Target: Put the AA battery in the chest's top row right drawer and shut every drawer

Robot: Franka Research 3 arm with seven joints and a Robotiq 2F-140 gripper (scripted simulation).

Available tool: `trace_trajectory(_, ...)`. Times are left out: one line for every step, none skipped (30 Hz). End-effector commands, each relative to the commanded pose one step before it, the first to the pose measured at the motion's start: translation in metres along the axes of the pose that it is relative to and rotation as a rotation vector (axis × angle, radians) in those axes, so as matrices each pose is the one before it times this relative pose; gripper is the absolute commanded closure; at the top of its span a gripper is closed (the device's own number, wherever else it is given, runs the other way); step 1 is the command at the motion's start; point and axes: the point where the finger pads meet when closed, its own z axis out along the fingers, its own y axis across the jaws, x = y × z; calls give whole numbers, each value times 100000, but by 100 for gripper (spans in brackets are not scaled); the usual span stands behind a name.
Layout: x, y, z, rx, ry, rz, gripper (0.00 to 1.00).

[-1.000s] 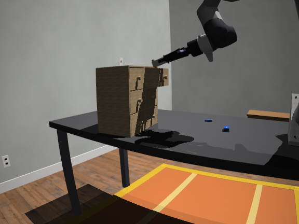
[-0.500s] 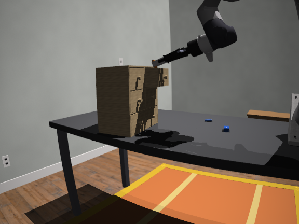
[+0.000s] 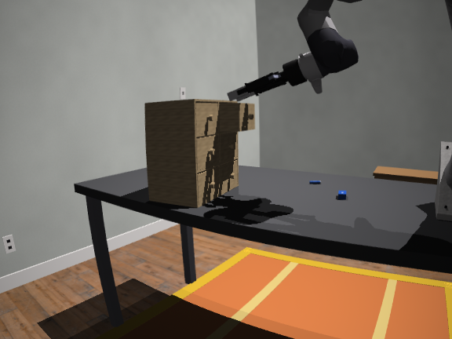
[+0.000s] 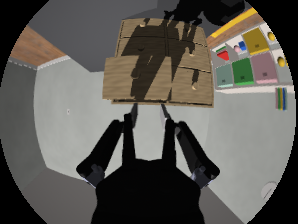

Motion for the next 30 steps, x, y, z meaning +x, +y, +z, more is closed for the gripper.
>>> trace_trajectory(191,20,44,-87,-77,87,0)
trace_trajectory(0,0,0,0,0,0,0)
trace_trajectory(0,0,0,0,0,0,0)
trace_trajectory(0,0,0,0,0,0,0)
trace_trajectory(0,0,0,0,0,0,0)
trace_trajectory(0,0,0,0,0,0,0)
trace_trajectory(0,0,0,0,0,0,0)
trace_trajectory(0,0,0,0,0,0,0)
trace_trajectory(0,0,0,0,0,0,0)
trace_trajectory(0,0,0,0,0,0,0)
trace_trajectory(-5,0,-2,0,0,0,0)
trace_trajectory(-29,0,-10,0,0,0,0)
trace_trajectory(-68,0,-25,-1,0,0,0)
trace_trajectory(-113,0,-41,0,0,0,0)
trace_trajectory(-155,0,-57,1,0,0,0)
trace_trajectory(-192,0,-70,0,0,0,0)
trace_trajectory(-216,0,-79,0,0,0,0)
trace_trajectory(-226,0,-83,0,0,0,0)
trace_trajectory(-221,0,-81,0,0,0,0)
trace_trajectory(-199,0,-73,1,0,0,0)
trace_trajectory(-166,0,-60,-1,0,0,0)
trace_trajectory(-121,0,-44,0,0,0,0)
trace_trajectory(-73,0,-27,1,0,0,0)
trace_trajectory(0,0,0,0,0,0,0)
trace_trajectory(0,0,0,0,0,0,0)
trace_trajectory(-31,0,-11,0,0,0,0)
trace_trajectory(-5,0,-2,0,0,0,0)
trace_trajectory(0,0,-1,0,0,0,0)
trace_trajectory(2,0,-6,0,0,0,0)
trace_trajectory(5,0,-16,0,0,0,0)
